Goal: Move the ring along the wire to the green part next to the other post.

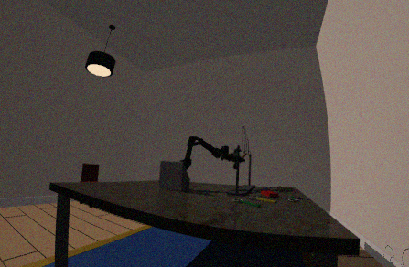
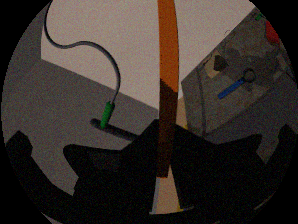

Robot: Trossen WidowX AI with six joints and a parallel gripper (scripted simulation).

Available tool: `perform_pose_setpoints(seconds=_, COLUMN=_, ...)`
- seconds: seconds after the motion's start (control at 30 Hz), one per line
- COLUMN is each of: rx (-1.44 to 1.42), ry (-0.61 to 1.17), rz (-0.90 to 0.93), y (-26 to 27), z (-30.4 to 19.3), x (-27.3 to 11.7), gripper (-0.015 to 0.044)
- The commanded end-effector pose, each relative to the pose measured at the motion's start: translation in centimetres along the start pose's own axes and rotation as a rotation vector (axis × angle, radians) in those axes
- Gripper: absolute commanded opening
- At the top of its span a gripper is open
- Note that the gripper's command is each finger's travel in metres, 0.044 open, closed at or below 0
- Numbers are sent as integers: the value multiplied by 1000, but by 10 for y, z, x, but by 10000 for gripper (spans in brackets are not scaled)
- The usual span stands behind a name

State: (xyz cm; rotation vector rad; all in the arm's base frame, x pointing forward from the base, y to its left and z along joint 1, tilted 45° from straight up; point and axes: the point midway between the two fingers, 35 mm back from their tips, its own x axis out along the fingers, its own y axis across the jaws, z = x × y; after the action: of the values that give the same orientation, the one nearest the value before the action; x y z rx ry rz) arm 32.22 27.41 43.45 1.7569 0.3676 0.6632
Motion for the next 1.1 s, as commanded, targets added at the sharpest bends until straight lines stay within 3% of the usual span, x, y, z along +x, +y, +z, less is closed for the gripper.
perform_pose_setpoints(seconds=0.0, rx=-91, ry=16, rz=-51, y=-15, z=0, x=-4, gripper=-150)
perform_pose_setpoints(seconds=1.07, rx=-704, ry=95, rz=-400, y=-105, z=41, x=-38, gripper=-150)
